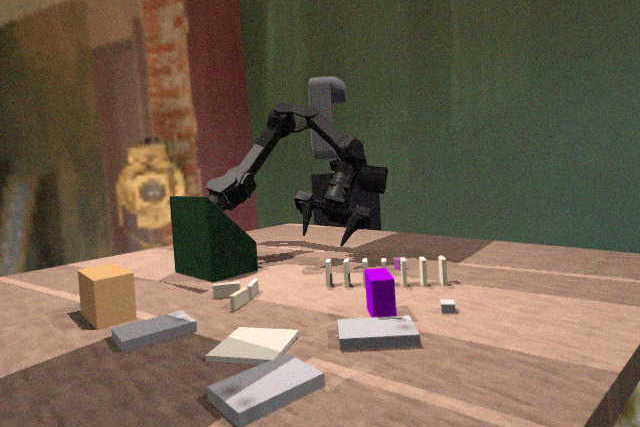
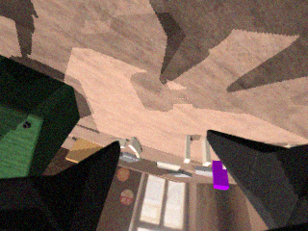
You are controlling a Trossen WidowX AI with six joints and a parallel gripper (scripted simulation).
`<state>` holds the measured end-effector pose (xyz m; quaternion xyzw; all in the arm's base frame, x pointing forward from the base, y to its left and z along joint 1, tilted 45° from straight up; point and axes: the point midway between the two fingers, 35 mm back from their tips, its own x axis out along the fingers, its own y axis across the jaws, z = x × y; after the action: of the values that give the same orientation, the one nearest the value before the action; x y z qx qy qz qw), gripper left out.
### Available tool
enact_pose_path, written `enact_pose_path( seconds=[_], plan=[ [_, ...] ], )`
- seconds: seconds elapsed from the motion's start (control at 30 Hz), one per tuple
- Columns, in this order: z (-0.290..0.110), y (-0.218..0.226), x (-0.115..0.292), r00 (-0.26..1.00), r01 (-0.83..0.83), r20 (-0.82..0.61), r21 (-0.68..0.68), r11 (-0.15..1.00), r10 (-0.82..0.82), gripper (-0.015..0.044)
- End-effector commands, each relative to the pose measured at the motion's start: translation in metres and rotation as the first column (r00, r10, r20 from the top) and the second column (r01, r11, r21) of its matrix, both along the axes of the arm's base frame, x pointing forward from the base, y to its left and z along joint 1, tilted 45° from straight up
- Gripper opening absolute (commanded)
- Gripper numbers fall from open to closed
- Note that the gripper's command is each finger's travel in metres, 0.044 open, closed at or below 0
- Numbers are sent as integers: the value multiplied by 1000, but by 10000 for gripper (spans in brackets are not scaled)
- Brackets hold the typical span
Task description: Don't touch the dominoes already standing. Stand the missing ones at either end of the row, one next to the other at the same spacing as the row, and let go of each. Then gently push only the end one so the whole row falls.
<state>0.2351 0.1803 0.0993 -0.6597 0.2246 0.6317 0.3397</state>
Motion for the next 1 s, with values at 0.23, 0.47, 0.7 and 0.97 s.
enact_pose_path(
  seconds=[0.23, 0.47, 0.7, 0.97],
  plan=[
    [-92, -104, 38, 957, -39, -263, 304, 952, 123, 440],
    [-133, -163, 41, 976, -52, -147, 563, 825, 161, 440],
    [-138, -171, 40, 981, -57, -118, 592, 804, 157, 440],
    [-156, -155, 40, 981, -57, -117, 591, 805, 156, 440]
  ],
)
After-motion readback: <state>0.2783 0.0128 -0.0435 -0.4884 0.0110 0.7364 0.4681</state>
